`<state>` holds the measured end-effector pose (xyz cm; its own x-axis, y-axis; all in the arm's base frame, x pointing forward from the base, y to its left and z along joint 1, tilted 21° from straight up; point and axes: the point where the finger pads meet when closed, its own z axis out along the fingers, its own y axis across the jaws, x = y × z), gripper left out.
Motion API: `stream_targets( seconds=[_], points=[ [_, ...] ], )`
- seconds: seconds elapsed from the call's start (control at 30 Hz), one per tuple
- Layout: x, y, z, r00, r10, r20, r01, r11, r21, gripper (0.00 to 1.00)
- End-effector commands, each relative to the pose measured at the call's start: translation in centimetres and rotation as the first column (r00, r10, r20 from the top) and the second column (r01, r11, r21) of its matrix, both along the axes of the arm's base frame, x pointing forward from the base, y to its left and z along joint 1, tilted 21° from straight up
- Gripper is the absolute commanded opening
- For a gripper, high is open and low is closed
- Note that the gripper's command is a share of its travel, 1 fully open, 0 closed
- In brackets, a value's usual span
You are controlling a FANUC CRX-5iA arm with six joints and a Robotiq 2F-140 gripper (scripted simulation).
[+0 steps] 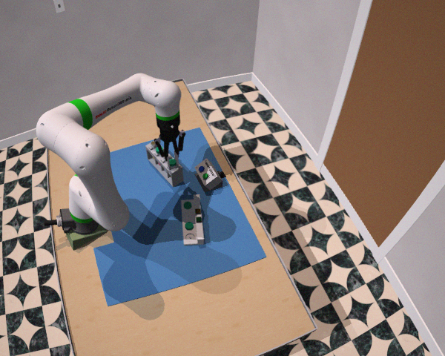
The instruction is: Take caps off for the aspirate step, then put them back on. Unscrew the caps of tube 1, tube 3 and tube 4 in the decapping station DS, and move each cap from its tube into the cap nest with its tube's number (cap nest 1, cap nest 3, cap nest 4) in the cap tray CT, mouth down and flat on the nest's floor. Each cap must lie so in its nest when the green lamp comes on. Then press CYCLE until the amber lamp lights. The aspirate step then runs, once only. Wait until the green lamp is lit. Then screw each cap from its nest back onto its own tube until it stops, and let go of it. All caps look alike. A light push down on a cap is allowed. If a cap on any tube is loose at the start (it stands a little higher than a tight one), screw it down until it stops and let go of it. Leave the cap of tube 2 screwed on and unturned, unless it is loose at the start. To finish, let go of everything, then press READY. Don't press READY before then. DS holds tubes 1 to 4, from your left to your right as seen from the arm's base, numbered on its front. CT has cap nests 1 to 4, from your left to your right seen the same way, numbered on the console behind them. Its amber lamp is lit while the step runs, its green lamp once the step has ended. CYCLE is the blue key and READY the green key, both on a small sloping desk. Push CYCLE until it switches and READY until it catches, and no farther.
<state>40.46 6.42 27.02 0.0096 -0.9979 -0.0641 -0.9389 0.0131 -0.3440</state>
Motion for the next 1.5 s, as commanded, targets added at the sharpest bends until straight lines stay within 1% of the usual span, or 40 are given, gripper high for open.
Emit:
stream_targets(
  seconds=[0.0, 0.37, 0.43, 0.53, 0.6, 0.7, 0.73, 1.03, 1.07, 1.4, 1.43, 1.47],
  points=[
    [0.0, 0.01, 0.02, 1.0, -0.002, 0.001, 0.002, 1.0, -0.001, 0.0],
    [0.0, 0.01, 0.02, 1.0, -0.002, 0.001, 0.002, 1.0, -0.001, 0.0],
    [0.0, 0.01, 0.02, 0.996, 0.092, 0.006, -0.092, 0.995, -0.036, 0.0],
    [0.0, 0.01, 0.02, 0.973, 0.231, 0.006, -0.23, 0.969, -0.088, 0.0],
    [0.0, 0.01, 0.02, 0.947, 0.321, 0.003, -0.318, 0.94, -0.123, 0.0],
    [0.0, 0.01, 0.02, 0.893, 0.45, -0.009, -0.444, 0.879, -0.173, 0.0],
    [0.0, 0.01, 0.02, 0.883, 0.47, -0.011, -0.464, 0.867, -0.181, 0.0],
    [0.0, 0.01, 0.02, 0.883, 0.47, -0.011, -0.464, 0.867, -0.181, 0.0],
    [0.0, 0.01, 0.02, 0.883, 0.47, -0.011, -0.464, 0.867, -0.181, 0.35],
    [0.0, 0.01, 0.02, 0.883, 0.47, -0.011, -0.464, 0.867, -0.181, 0.35],
    [-0.02, 0.01, 0.06, 0.917, 0.4, -0.003, -0.396, 0.905, -0.154, 0.35],
    [-0.02, 0.01, 0.06, 0.917, 0.4, -0.003, -0.396, 0.905, -0.154, 0.35]
  ],
)
